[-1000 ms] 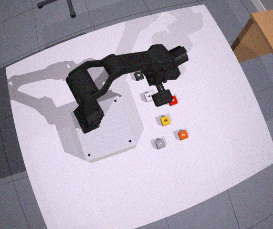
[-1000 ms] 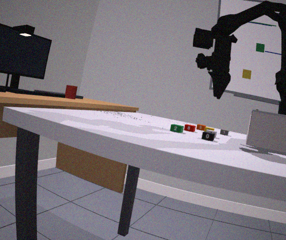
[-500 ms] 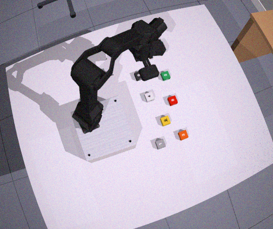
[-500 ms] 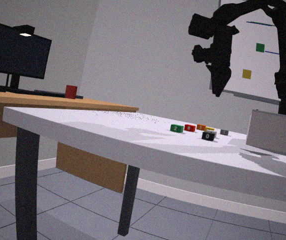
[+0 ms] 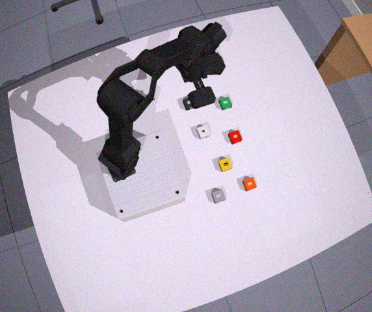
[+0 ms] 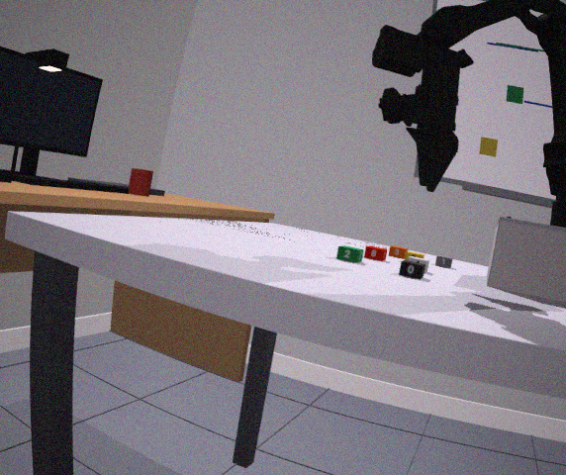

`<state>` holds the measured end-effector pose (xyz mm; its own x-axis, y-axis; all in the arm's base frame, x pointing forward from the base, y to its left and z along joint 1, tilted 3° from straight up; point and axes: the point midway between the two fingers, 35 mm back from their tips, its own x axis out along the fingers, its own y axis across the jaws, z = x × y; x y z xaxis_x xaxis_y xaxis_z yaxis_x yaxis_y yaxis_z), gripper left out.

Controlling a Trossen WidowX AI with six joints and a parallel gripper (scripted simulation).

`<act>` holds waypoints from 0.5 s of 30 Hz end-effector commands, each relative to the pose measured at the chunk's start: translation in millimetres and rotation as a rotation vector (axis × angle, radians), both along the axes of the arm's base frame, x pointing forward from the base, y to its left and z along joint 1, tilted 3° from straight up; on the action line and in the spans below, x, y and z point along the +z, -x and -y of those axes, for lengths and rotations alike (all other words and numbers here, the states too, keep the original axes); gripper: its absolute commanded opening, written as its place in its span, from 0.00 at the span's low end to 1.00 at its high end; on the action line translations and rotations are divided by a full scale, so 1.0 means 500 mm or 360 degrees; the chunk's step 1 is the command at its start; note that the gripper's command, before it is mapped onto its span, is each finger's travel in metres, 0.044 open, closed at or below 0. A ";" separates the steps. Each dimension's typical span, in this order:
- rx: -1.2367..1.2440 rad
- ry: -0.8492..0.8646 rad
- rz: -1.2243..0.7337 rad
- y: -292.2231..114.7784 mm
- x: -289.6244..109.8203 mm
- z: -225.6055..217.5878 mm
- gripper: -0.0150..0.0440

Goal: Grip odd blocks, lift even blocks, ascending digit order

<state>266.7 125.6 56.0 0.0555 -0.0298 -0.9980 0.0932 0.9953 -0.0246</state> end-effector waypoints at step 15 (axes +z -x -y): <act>-0.0008 0.0014 0.0014 -0.202 0.019 0.094 0.93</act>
